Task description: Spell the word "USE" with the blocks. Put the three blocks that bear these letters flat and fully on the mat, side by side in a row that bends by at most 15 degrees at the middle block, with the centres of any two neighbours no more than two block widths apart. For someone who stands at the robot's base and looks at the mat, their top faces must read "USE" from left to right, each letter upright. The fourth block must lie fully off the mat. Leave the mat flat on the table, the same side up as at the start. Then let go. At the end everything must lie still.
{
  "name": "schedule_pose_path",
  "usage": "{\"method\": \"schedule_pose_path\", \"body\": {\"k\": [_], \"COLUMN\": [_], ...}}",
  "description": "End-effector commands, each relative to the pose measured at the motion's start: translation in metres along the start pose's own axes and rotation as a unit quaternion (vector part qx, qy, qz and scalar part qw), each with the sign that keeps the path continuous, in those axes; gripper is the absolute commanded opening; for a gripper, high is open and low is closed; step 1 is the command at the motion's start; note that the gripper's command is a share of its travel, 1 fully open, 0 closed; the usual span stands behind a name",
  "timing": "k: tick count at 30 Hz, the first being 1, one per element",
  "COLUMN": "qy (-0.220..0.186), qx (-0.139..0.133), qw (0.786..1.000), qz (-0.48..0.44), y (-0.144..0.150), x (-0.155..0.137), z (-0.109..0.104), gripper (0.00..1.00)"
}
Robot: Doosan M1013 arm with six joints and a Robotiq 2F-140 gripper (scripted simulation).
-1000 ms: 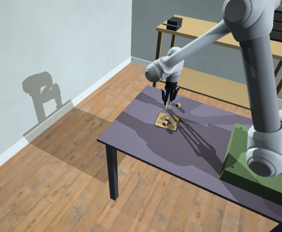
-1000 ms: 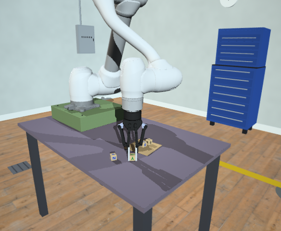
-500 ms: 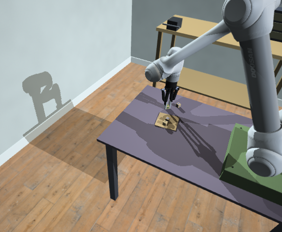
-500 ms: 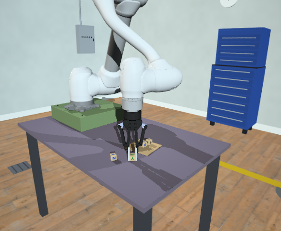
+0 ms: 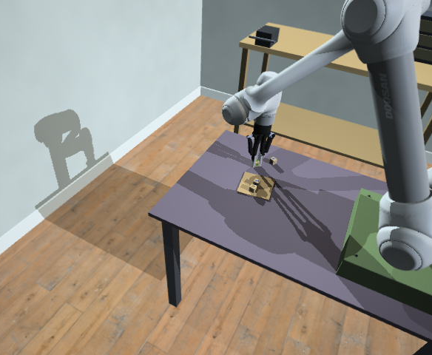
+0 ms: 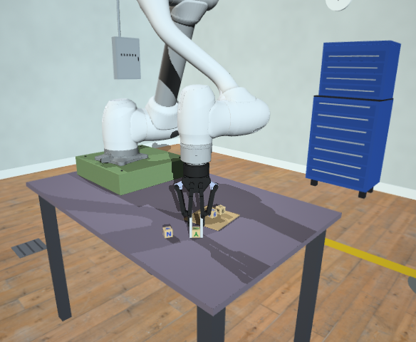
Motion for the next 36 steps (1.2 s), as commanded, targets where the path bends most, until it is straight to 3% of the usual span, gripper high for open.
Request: {"method": "schedule_pose_path", "body": {"k": [1,14,29,33,36], "qy": [0.000,0.000,0.000,0.000,0.000], "qx": [0.000,0.000,0.000,0.000,0.000], "qw": [1.000,1.000,1.000,1.000,0.996], "qz": [0.000,0.000,0.001,0.017,0.089], "y": [0.000,0.000,0.000,0.003,0.012], "x": [0.000,0.000,0.000,0.004,0.020], "z": [-0.005,-0.087,-0.099,-0.099,-0.100], "gripper": [0.13,0.13,0.13,0.13,0.13]}}
Point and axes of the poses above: the point where the finger pads meet when closed, its own z axis out along the fingers, its own y axis across the jaws, x = y × z, the point moved 1 cm from there along -z, back along the fingers, and after that the axes turned 15 degrees about -z, right-handed, at the moved point
